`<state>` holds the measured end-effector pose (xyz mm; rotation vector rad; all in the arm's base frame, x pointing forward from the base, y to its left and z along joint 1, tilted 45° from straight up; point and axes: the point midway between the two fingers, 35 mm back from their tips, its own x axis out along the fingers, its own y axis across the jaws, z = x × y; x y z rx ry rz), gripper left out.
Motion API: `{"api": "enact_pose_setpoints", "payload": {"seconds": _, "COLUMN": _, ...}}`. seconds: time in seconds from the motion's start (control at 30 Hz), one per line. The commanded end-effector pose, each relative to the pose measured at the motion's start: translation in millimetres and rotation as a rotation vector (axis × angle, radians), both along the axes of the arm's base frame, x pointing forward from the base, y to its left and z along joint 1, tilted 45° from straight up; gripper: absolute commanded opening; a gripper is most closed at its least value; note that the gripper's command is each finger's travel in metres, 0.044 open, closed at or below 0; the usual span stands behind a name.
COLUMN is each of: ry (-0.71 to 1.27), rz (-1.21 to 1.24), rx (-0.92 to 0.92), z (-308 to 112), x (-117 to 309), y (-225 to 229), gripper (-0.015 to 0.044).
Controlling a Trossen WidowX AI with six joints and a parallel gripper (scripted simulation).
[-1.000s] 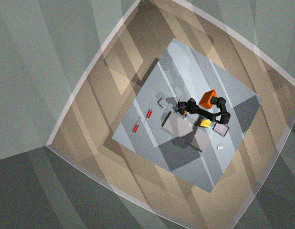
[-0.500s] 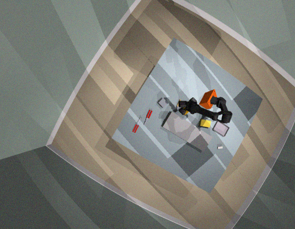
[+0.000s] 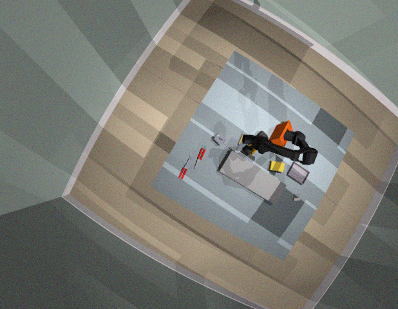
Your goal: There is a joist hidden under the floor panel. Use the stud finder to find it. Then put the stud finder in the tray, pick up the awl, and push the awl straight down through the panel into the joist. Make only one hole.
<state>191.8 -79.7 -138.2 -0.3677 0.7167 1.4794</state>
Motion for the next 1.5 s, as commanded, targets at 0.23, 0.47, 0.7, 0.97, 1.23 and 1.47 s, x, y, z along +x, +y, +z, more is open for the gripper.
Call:
{"api": "enact_pose_setpoints", "payload": {"seconds": 0.23, "ry": -0.015, "rz": 0.003, "rx": -0.022, "z": 5, "x": 4, "y": -7, "gripper": 0.0000}}
{"api": "enact_pose_setpoints", "payload": {"seconds": 0.47, "ry": -0.005, "rz": 0.013, "rx": -0.059, "z": 5, "x": 3, "y": -5, "gripper": 0.0000}}
{"api": "enact_pose_setpoints", "payload": {"seconds": 0.7, "ry": 0.003, "rz": 0.022, "rx": -0.100, "z": 5, "x": 3, "y": -2, "gripper": 0.0000}}
{"api": "enact_pose_setpoints", "payload": {"seconds": 0.97, "ry": 0.012, "rz": 0.031, "rx": -0.148, "z": 5, "x": 2, "y": 0, "gripper": 0.0000}}
{"api": "enact_pose_setpoints", "payload": {"seconds": 1.23, "ry": 0.019, "rz": 0.041, "rx": -0.186, "z": 5, "x": 2, "y": 2, "gripper": 0.0000}}
{"api": "enact_pose_setpoints", "payload": {"seconds": 1.47, "ry": 0.026, "rz": 0.053, "rx": -0.238, "z": 6, "x": 2, "y": 4, "gripper": 0.0000}}
